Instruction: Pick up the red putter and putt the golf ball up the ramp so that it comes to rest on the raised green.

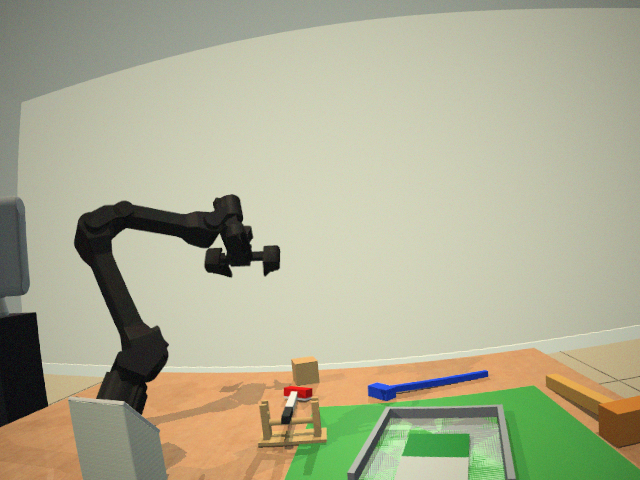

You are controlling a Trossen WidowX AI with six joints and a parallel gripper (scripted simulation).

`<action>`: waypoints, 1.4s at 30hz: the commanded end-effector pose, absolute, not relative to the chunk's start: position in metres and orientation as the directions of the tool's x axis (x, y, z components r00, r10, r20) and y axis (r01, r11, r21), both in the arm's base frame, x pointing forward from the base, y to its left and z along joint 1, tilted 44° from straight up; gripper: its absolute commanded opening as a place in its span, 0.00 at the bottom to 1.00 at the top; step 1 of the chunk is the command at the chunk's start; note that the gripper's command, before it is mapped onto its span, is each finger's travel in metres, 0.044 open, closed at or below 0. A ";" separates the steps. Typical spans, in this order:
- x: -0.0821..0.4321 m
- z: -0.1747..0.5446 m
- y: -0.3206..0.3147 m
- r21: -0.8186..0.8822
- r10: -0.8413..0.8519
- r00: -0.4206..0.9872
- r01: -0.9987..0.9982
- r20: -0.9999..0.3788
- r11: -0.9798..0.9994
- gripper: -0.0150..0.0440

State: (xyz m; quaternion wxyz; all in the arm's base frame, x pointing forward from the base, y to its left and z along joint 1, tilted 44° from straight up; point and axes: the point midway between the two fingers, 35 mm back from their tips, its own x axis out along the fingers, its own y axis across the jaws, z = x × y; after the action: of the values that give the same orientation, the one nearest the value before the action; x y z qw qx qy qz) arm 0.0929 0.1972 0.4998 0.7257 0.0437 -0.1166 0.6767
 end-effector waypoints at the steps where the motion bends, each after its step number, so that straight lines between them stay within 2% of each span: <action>1: 0.142 0.454 0.208 -0.109 0.980 0.173 -0.977 0.096 0.183 1.00; 6: 0.197 0.385 0.205 -0.166 0.953 0.284 -0.950 -0.110 0.264 1.00; 11: 0.232 0.311 0.187 -0.208 0.891 0.323 -0.941 -0.318 0.267 1.00; 15: 0.244 0.250 0.164 -0.211 0.828 0.294 -0.953 -0.477 0.217 1.00; 20: 0.236 0.186 0.132 -0.157 0.761 0.185 -0.981 -0.622 0.111 1.00; 42: 0.245 0.151 0.157 -0.146 0.755 0.167 -0.985 -0.634 0.095 1.00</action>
State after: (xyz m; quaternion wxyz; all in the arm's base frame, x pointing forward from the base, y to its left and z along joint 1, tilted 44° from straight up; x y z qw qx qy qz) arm 0.2447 0.1510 0.1612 0.7129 -0.2825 0.1981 0.6105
